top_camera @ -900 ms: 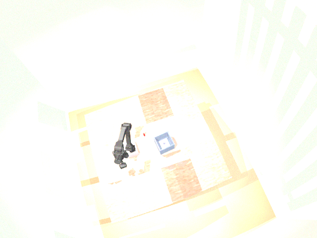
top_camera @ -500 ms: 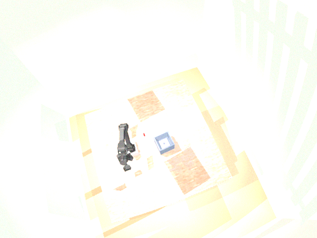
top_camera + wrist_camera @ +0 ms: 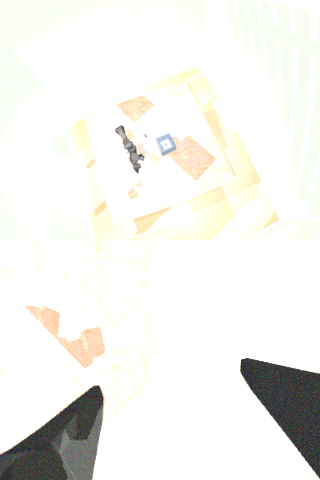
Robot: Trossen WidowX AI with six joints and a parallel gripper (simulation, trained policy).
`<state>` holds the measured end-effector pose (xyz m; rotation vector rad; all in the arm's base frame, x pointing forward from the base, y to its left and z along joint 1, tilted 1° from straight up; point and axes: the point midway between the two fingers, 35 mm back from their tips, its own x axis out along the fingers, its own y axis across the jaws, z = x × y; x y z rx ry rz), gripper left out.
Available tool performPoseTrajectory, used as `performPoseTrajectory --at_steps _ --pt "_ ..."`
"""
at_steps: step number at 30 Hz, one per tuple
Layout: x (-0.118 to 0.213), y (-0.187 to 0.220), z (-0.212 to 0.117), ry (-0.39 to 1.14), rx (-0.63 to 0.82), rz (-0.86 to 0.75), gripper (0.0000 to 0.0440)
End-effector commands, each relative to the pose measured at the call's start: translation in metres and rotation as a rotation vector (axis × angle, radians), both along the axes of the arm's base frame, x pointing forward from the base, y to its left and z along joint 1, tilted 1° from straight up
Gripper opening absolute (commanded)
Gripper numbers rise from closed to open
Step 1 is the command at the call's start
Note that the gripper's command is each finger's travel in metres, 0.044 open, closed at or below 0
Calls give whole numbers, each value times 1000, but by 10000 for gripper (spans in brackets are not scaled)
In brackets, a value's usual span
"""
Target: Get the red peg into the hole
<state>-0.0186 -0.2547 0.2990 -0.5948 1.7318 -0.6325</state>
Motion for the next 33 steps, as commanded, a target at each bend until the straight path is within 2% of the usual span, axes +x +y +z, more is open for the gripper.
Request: performPoseTrajectory --at_steps 1,9,17,25,33 --pt "24 -5 16 -81 -86 17 440" --pt "83 -3 43 -323 -212 72 440" --pt "138 13 63 -596 -249 119 440" --pt "184 39 75 -860 -193 142 440" --pt "221 71 79 -1082 -64 131 440"
